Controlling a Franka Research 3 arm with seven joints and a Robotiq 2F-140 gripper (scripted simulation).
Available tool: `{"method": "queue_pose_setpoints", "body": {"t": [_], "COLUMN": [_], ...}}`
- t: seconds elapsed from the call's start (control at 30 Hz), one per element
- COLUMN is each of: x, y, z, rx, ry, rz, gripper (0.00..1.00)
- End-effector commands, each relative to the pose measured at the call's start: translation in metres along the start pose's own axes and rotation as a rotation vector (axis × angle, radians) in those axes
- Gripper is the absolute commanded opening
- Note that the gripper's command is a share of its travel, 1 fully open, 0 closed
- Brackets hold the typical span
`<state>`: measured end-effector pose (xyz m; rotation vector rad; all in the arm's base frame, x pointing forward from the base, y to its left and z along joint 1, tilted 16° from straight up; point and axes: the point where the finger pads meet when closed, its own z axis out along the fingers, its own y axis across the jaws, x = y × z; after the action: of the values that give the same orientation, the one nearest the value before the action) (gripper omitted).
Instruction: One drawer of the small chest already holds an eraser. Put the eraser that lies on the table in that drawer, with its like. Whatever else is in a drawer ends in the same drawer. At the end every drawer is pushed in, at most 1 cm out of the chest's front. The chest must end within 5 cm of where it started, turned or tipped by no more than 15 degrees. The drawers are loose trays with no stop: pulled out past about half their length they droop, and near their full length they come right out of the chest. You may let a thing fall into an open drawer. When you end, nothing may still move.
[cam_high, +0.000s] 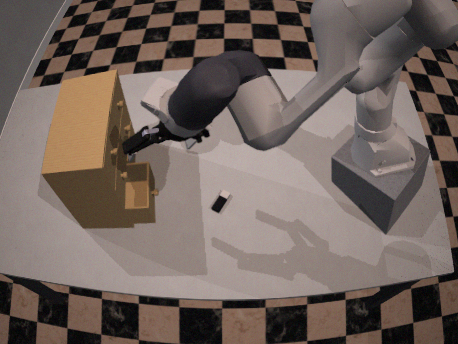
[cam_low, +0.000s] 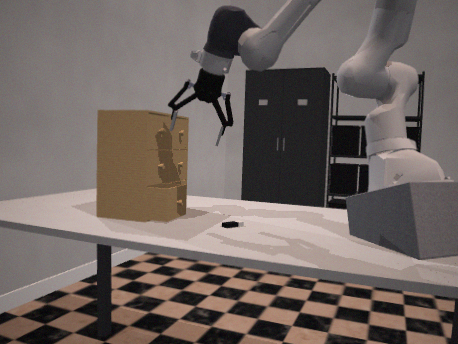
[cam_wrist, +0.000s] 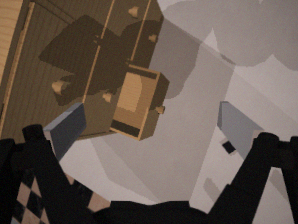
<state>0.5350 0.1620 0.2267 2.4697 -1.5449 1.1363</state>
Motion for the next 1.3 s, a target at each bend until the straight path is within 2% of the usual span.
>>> {"method": "queue_pose_setpoints", "body": {"t": [0.0,1.0,1.07,1.27], "x": [0.001,0.006,0.006,0.007], "y": [0.011,0.030,0.030,0.034], "z": [-0.002,-0.040,-0.040,-0.047], "rx": [-0.067,-0.335,-0.335,-0.386], "ry": [0.010,0.004,0.004,0.003], "rz": [0.176,1.087,1.087,1.260], "gripper": [1.00,1.00,1.00,1.00]}}
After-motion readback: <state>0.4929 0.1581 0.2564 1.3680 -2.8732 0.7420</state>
